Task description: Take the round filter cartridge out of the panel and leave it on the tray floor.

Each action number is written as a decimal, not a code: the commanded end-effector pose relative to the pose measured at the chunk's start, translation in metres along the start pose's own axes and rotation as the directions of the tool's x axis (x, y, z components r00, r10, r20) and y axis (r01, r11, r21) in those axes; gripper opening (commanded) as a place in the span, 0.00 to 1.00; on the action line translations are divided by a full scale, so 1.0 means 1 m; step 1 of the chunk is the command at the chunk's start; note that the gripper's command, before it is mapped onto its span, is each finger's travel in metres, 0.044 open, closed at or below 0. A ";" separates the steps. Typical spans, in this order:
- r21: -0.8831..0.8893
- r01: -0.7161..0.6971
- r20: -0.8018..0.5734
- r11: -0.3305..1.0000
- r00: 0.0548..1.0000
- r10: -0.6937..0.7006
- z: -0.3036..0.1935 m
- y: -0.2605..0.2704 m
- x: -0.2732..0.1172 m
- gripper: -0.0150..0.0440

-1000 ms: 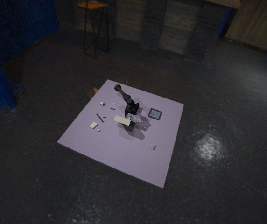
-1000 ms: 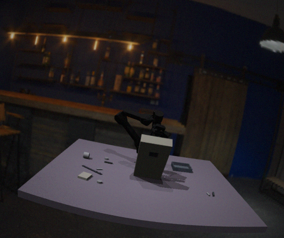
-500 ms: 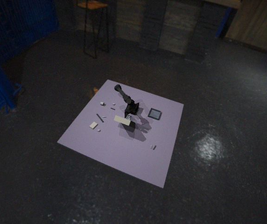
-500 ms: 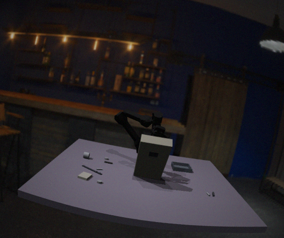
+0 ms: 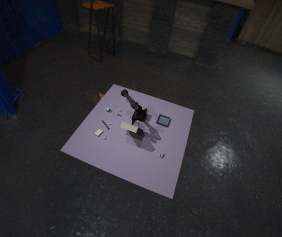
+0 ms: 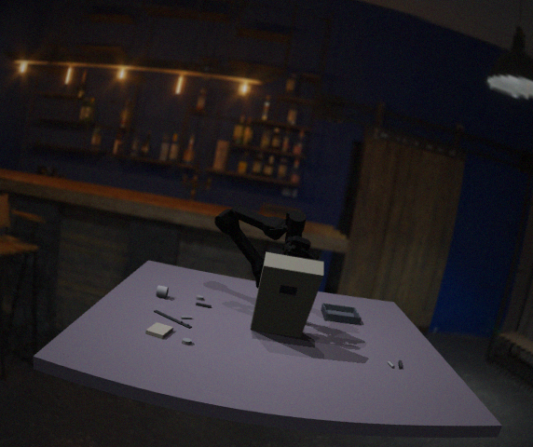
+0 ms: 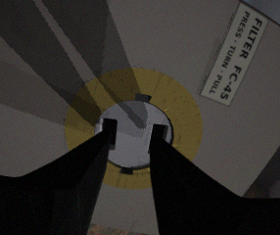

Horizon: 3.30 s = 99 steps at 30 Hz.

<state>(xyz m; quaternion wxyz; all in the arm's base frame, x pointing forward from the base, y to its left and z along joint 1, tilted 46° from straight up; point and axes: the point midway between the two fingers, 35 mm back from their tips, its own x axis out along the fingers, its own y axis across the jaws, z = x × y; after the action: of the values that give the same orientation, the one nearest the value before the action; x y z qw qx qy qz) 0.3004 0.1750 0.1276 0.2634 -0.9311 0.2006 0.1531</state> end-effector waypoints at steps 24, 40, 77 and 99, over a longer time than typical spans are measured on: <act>-0.007 0.001 0.005 1.000 1.000 -0.001 -0.001 -0.003 0.003 0.44; -0.007 0.001 0.005 1.000 1.000 -0.001 0.000 -0.001 0.003 0.44; -0.007 0.001 0.005 1.000 1.000 -0.001 0.000 -0.002 0.007 0.44; -0.006 0.002 0.004 1.000 1.000 -0.002 0.000 -0.002 0.017 0.44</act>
<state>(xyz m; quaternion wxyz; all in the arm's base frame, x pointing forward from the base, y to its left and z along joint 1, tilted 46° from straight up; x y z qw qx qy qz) 0.3138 0.1722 0.1241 0.2622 -0.9320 0.1990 0.1517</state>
